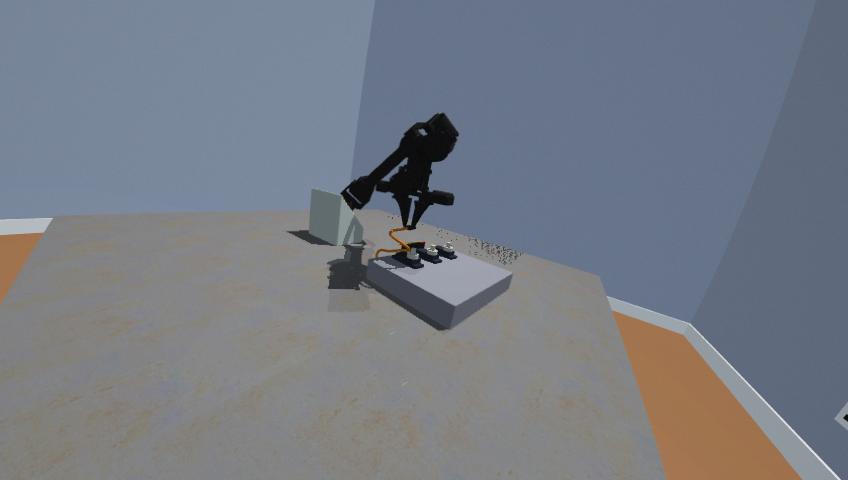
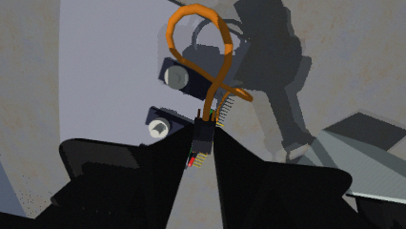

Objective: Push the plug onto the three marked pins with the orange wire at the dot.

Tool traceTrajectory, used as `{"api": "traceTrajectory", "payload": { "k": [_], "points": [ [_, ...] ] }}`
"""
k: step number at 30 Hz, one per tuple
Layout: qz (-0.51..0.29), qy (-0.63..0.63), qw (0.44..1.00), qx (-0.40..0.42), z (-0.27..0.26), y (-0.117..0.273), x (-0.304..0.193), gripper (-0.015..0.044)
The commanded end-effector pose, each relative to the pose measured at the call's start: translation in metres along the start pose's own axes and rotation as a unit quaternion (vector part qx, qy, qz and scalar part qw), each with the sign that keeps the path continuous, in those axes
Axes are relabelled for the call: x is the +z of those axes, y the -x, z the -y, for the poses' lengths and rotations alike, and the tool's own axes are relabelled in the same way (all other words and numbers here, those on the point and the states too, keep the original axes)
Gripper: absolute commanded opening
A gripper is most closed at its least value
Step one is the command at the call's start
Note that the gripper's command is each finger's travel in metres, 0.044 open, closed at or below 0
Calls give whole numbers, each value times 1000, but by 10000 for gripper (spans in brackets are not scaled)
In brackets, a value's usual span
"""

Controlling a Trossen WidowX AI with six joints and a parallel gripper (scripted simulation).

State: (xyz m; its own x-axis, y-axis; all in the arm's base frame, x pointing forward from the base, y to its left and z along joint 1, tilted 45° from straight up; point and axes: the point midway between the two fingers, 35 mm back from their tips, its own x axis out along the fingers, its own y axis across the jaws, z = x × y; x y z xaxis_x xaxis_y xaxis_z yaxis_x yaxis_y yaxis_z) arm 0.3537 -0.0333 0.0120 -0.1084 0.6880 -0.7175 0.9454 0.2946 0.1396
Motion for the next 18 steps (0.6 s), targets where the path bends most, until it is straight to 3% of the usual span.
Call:
{"api": "traceTrajectory", "payload": {
  "k": [1,18],
  "points": [
    [-4,-69,998,-1,4,-2,-10,0],
    [-4,-343,939,-3,21,-3,-46,0]
  ]
}}
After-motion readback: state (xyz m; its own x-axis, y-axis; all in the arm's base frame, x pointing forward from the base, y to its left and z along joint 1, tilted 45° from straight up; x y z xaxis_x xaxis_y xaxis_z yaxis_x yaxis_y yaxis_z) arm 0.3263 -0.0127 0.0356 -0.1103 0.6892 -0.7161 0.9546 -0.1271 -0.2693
